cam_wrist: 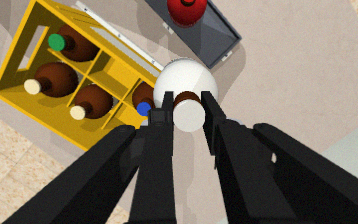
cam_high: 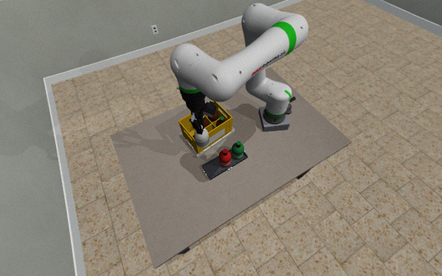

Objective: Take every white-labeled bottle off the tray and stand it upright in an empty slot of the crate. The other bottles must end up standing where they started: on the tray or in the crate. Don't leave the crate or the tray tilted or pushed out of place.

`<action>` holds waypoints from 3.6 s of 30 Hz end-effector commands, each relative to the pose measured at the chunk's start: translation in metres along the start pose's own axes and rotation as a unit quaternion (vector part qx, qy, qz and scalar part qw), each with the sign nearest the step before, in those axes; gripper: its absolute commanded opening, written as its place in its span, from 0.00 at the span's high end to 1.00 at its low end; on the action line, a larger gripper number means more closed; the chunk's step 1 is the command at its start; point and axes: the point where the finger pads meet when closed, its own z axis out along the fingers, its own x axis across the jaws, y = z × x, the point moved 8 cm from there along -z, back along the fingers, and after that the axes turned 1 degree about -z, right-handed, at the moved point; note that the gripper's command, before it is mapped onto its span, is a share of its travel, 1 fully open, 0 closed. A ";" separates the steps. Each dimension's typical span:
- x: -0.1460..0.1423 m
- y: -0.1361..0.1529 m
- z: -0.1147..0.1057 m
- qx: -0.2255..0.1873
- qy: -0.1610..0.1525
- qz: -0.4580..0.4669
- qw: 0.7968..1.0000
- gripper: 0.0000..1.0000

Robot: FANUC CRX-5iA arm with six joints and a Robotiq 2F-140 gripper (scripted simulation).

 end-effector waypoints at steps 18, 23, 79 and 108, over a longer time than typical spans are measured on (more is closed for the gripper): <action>-0.030 0.028 -0.001 -0.001 0.001 0.000 1.000 0.90; -0.039 0.036 -0.001 -0.001 0.001 0.000 1.000 0.90; -0.109 0.103 -0.001 -0.001 0.001 0.000 1.000 0.90; -0.124 0.116 -0.001 -0.001 0.001 0.000 1.000 0.90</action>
